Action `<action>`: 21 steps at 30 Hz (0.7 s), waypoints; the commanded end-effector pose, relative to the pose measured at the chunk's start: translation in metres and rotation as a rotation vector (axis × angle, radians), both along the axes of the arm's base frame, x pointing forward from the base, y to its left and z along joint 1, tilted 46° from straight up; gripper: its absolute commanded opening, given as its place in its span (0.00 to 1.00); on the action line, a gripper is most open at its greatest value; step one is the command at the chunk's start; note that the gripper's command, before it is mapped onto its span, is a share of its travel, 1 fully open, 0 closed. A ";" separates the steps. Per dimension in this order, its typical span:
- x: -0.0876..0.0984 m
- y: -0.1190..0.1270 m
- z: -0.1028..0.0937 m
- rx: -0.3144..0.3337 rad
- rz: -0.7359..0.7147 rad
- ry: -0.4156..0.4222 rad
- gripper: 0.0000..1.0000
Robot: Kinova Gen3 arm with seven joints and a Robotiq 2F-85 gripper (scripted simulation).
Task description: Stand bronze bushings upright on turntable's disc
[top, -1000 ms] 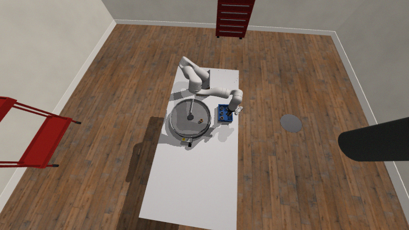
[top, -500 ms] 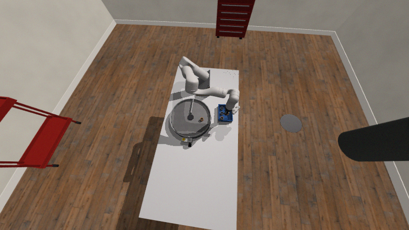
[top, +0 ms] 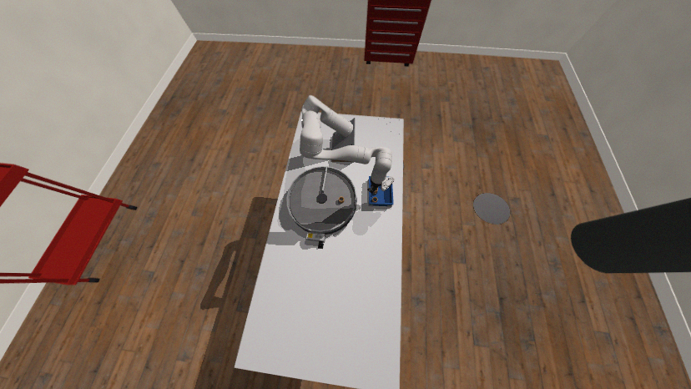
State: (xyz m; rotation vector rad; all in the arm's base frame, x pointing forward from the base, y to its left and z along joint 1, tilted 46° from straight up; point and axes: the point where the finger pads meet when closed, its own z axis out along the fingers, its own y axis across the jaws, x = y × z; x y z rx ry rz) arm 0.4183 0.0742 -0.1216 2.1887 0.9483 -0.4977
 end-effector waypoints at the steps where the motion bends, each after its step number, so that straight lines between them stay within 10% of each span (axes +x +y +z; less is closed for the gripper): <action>1: 0.003 -0.009 0.016 0.005 -0.004 -0.011 0.00; 21: -0.026 -0.093 0.106 0.005 -0.004 -0.011 0.00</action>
